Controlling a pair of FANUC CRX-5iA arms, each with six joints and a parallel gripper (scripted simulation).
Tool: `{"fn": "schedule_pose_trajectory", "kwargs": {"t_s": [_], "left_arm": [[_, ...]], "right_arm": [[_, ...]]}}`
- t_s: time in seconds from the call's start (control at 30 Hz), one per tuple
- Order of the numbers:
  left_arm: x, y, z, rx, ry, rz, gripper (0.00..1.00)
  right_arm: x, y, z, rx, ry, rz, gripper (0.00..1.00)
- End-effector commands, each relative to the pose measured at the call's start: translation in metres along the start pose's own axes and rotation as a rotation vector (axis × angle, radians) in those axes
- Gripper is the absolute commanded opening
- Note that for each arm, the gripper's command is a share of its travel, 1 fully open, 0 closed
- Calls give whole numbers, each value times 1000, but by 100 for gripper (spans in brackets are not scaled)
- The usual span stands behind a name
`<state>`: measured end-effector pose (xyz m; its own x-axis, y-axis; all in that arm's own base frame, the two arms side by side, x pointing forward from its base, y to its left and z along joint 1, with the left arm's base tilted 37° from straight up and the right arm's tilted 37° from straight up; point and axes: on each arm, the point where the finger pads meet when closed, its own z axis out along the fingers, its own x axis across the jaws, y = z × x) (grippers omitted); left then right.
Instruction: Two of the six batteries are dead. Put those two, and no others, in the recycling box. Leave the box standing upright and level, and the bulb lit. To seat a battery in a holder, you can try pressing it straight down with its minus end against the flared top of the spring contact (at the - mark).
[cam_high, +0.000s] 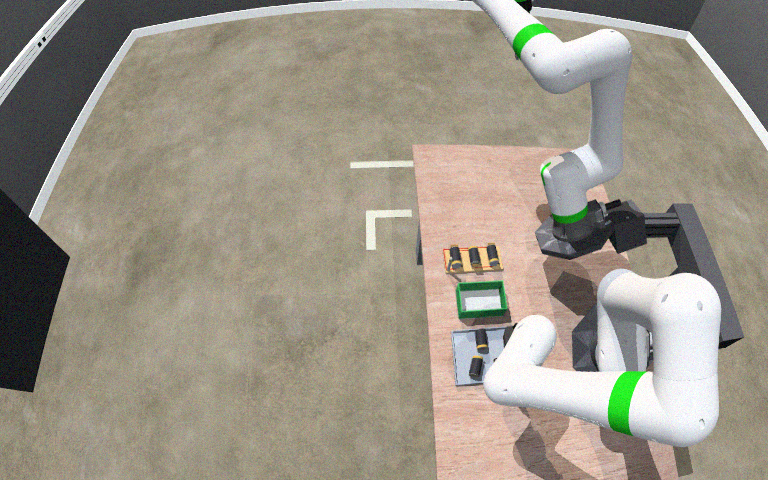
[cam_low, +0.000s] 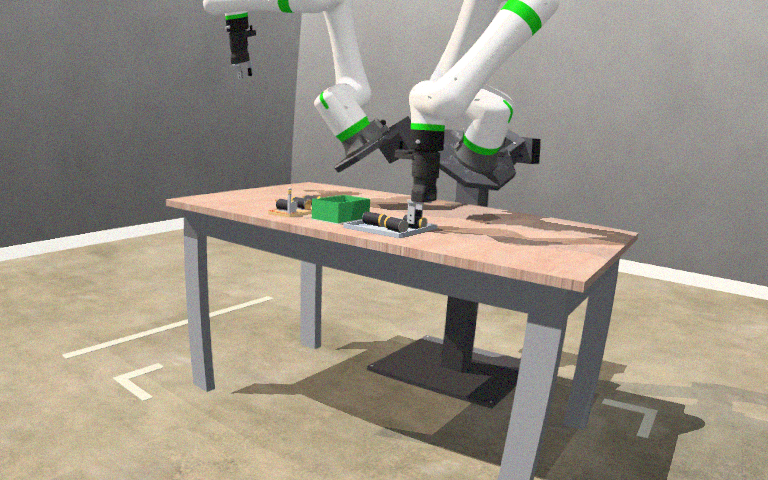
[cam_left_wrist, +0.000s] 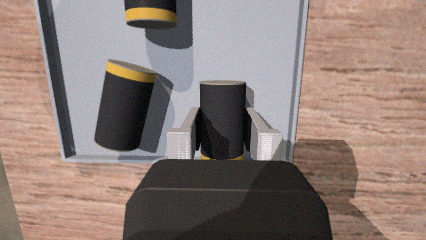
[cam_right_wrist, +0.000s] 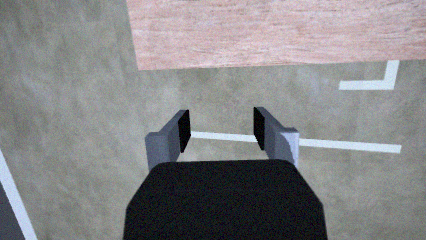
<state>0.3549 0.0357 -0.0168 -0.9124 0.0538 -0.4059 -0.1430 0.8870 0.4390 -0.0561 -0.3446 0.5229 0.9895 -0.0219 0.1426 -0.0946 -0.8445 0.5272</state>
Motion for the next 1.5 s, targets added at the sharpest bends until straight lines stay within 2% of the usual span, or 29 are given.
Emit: {"fn": "schedule_pose_trajectory", "kwargs": {"t_s": [0.0,0.5,0.87,1.2,1.27,1.4,1.47], "left_arm": [[0,0,0,1,-1,-1,57],[-1,0,-2,1,-1,-1,57],[0,0,-43,1,-1,-1,57],[0,0,-48,1,-1,-1,57],[0,0,-64,1,-1,-1,57],[0,0,-114,1,-1,-1,57],[0,0,-121,1,-1,-1,57]], "right_arm": [[0,0,-1,-2,-1,1,100],[0,0,-1,-2,-1,1,100],[0,0,-1,-2,-1,1,100],[0,0,-1,-2,-1,1,100],[0,0,-1,-2,-1,1,100],[0,0,-1,-2,-1,1,100],[0,0,-1,-2,-1,1,100]]}}
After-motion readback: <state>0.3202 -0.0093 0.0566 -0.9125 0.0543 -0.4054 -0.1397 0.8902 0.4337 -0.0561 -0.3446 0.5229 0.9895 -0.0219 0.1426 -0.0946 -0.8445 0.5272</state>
